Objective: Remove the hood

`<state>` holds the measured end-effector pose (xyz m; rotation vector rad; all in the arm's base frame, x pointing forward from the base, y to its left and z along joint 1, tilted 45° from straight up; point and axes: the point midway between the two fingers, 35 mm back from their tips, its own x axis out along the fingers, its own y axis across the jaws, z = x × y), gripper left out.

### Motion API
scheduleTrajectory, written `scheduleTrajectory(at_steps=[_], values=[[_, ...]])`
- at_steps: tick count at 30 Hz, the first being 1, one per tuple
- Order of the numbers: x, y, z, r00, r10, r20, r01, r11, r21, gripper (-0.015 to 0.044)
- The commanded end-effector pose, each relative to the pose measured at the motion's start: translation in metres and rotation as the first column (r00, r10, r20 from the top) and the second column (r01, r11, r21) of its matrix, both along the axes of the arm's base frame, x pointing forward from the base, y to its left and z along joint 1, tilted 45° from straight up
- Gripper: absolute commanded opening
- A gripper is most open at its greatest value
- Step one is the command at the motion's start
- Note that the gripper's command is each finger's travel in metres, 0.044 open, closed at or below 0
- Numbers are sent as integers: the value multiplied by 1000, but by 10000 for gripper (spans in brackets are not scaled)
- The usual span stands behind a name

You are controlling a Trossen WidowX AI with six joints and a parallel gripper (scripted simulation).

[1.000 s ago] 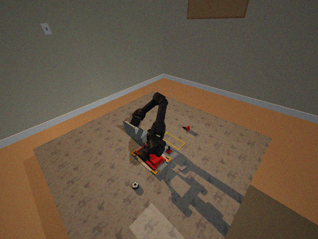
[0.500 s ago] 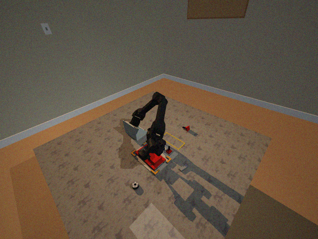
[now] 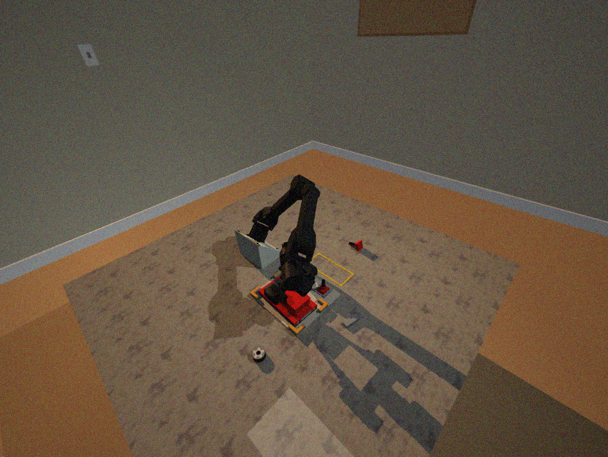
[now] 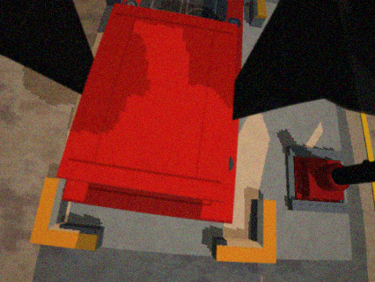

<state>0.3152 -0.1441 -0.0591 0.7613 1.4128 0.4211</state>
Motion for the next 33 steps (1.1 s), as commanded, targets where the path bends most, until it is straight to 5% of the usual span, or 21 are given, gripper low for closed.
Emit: scheduleTrajectory(at_steps=[1,21,33], values=[[-1,-3,3,1000,5,3,-5,1000,-5,0],[-8,-36,38,1000,5,2,-5,1000,-6,0],[4,-8,63,1000,-3,-3,3,1000,-10,0]])
